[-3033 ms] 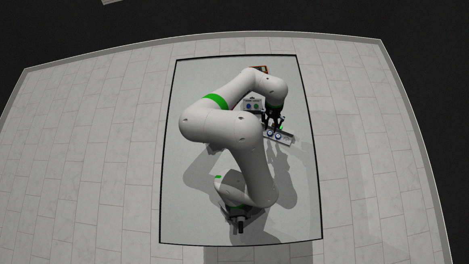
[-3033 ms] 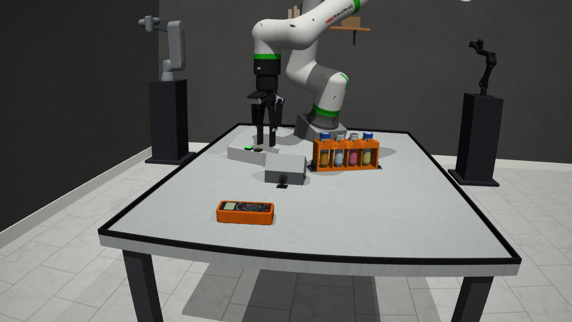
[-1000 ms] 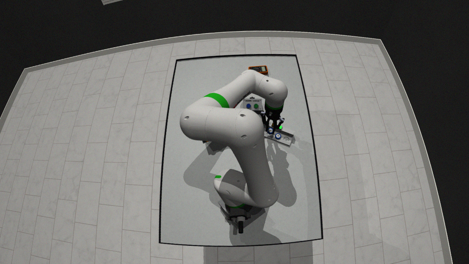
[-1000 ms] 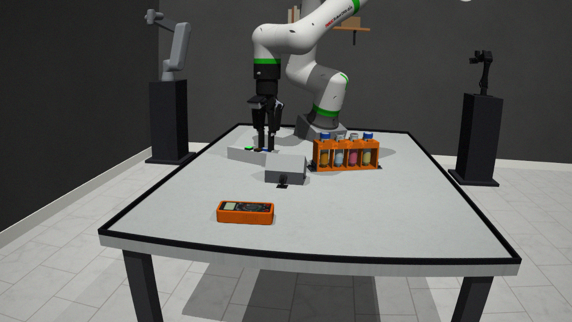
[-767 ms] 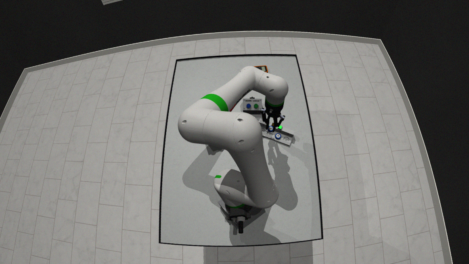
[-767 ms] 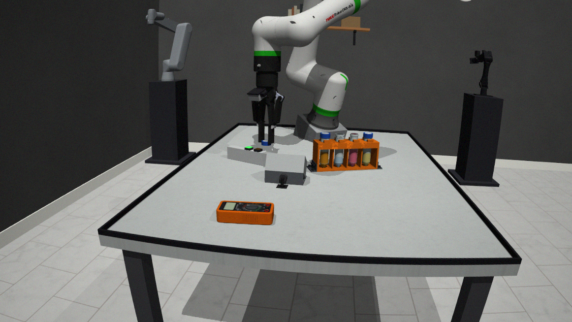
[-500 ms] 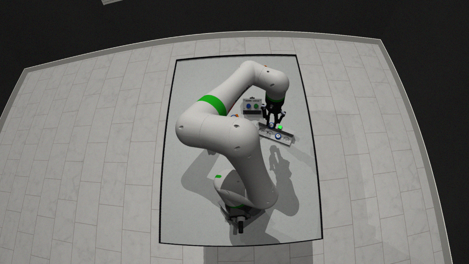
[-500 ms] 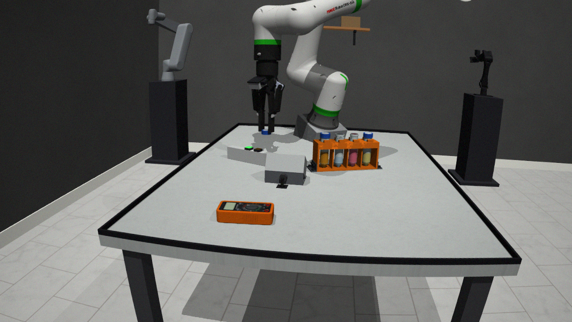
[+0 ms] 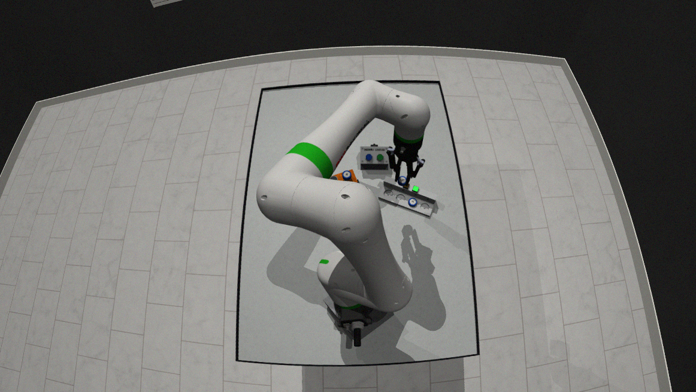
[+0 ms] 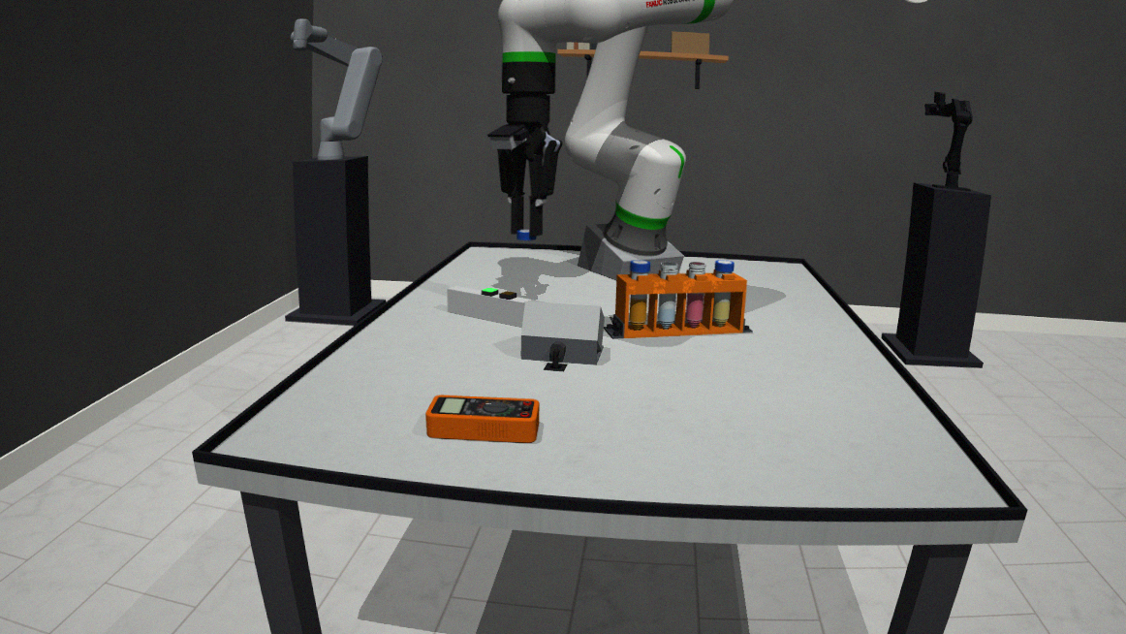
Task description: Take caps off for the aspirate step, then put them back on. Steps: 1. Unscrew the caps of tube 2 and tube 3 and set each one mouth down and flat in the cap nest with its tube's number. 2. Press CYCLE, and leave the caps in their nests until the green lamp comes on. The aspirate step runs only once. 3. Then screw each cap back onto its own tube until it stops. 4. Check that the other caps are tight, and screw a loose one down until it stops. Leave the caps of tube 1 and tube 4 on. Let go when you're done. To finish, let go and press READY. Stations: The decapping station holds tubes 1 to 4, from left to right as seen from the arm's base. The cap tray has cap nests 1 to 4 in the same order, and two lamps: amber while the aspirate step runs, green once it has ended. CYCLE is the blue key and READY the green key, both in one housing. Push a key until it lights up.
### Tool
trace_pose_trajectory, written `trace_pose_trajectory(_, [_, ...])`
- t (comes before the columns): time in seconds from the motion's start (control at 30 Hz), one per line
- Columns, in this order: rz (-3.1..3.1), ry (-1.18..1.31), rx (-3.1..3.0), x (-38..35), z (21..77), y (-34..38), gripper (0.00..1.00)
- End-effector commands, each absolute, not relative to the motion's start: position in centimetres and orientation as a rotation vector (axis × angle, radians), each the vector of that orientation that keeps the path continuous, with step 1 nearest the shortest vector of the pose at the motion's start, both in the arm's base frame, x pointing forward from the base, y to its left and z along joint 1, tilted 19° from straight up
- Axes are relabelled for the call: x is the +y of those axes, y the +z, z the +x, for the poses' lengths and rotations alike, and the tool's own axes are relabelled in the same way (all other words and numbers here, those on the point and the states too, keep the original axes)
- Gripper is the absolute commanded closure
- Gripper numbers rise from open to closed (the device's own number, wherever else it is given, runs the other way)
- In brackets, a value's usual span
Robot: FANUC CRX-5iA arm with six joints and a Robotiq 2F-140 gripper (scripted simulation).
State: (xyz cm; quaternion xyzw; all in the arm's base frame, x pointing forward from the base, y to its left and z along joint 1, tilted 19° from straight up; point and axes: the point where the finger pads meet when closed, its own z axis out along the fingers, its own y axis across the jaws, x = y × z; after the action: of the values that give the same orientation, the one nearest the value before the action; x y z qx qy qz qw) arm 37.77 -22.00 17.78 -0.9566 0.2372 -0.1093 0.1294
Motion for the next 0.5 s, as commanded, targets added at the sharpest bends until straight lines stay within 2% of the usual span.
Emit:
trace_pose_trajectory(0.0, [-2.638,-0.266,1.063,-19.2,38.0,18.6,0.7])
trace_pose_trajectory(0.17, [-2.523,-0.228,1.287,-16.7,38.2,19.1,0.7])
trace_pose_trajectory(0.47, [-2.523,-0.228,1.287,-11.3,38.5,20.3,0.7])
